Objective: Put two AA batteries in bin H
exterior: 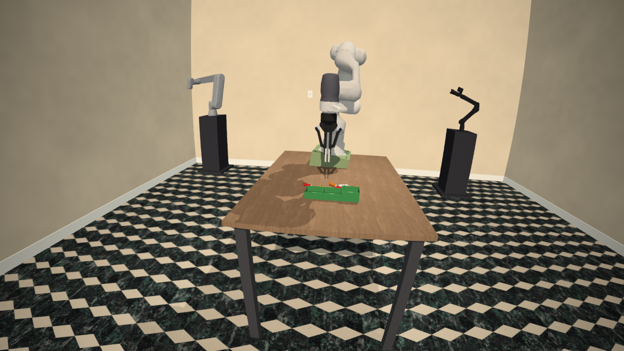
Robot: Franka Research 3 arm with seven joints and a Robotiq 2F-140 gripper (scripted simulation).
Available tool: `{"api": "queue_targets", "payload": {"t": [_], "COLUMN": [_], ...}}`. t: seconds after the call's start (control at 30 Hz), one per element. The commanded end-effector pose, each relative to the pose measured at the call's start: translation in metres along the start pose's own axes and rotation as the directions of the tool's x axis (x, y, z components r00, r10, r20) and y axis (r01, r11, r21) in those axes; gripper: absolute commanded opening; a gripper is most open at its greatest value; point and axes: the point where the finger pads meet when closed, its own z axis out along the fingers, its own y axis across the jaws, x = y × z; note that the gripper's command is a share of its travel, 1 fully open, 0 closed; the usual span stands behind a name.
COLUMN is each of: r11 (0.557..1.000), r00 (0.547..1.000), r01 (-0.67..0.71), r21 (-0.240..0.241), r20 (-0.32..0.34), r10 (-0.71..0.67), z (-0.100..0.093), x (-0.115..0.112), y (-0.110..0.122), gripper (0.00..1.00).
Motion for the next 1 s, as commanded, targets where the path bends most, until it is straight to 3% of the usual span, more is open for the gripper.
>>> {"api": "queue_targets", "payload": {"t": [0.0, 0.4, 0.97], "r11": [0.997, 0.997, 0.997], "r00": [0.997, 0.997, 0.997], "r01": [0.076, 0.076, 0.076], "r21": [-0.006, -0.006, -0.006], "r20": [-0.023, -0.023, -0.023], "r10": [-0.077, -0.077, -0.077], "z": [0.006, 0.070, 0.071], "x": [0.017, 0.084, 0.085], "y": [0.010, 0.048, 0.048], "gripper": [0.05, 0.05, 0.05]}}
